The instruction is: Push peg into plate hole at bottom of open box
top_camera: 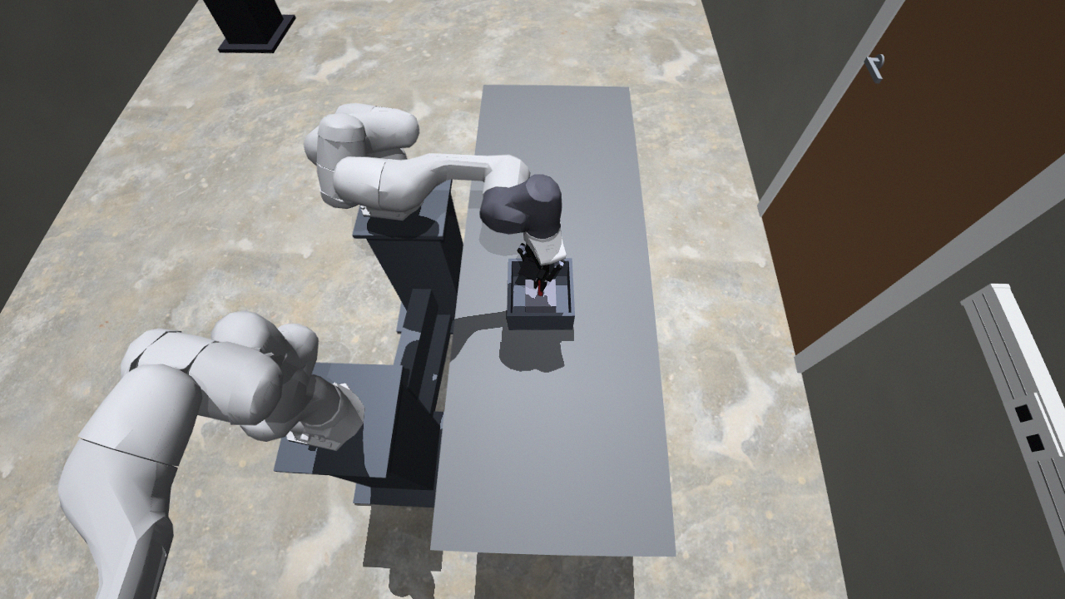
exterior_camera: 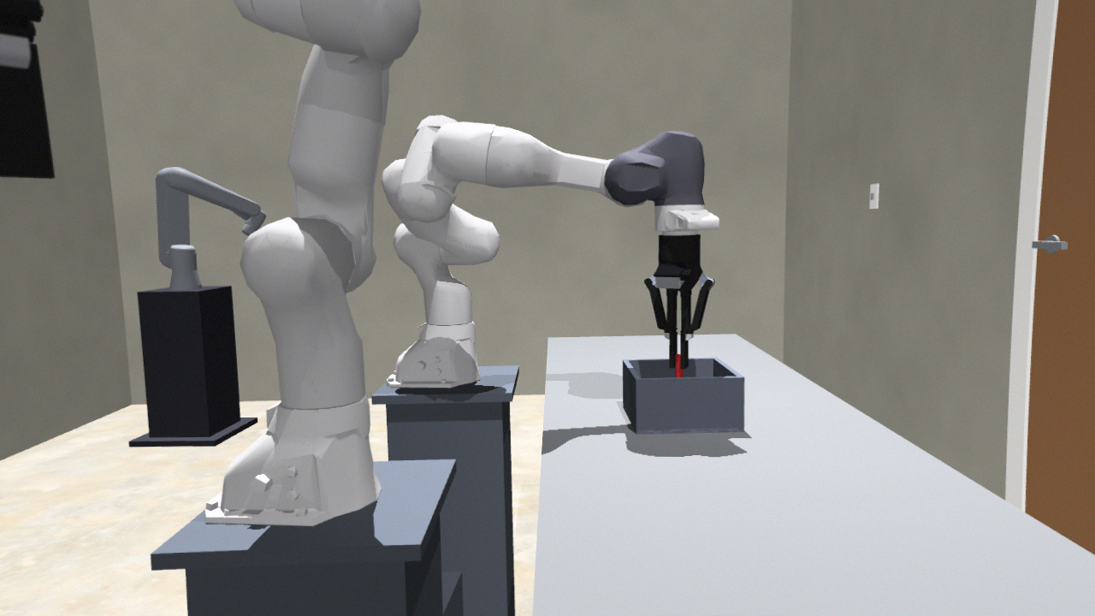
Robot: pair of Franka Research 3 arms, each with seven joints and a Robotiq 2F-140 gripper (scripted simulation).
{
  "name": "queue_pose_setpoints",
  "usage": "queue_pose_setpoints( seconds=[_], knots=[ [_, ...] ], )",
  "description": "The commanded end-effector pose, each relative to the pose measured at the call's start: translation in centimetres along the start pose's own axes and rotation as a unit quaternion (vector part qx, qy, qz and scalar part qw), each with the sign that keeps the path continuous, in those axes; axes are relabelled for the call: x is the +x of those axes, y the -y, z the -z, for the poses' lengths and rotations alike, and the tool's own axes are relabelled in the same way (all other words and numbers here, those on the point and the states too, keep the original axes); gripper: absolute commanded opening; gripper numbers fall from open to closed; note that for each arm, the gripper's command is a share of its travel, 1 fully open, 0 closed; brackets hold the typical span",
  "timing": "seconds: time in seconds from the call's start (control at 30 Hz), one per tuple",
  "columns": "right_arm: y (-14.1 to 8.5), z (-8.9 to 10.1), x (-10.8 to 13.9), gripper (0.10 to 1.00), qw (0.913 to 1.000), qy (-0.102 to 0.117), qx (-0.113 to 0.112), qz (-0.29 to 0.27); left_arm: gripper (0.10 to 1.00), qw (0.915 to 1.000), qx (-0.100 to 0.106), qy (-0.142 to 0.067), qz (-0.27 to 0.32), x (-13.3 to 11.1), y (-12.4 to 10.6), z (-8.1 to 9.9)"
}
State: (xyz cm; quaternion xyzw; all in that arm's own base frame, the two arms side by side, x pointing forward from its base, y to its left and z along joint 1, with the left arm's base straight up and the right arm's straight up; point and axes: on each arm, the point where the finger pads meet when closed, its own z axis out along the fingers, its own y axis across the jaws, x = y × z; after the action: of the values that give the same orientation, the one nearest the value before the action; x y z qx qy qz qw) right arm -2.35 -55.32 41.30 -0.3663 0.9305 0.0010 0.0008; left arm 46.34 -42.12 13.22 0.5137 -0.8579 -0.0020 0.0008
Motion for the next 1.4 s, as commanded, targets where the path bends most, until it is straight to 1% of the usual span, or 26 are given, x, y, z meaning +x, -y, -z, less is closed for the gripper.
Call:
queue_pose_setpoints(
  seconds=[0.0, 0.73, 1.0, 1.37],
  knots=[
    [0.1, 0.0, 0.0, 1.0, 1.0, -0.001, 0.001, -0.003, 0.099, 1.0, 0.002, 0.0, -0.001, -0.1, 0.1, 0.0],
    [0.1, 0.0, 0.0, 1.0, 1.0, -0.001, 0.001, -0.003, 0.099, 1.0, 0.002, 0.0, -0.001, -0.1, 0.2, -0.2],
    [0.1, 0.0, 0.0, 1.0, 1.0, -0.001, 0.001, -0.003, 0.099, 1.0, 0.002, 0.0, -0.001, -0.1, 0.2, -0.6],
    [0.1, 0.0, 0.0, 1.0, 1.0, -0.001, 0.001, -0.003, 0.099, 1.0, 0.002, 0.0, -0.001, -0.1, 0.2, -1.8]
  ],
)
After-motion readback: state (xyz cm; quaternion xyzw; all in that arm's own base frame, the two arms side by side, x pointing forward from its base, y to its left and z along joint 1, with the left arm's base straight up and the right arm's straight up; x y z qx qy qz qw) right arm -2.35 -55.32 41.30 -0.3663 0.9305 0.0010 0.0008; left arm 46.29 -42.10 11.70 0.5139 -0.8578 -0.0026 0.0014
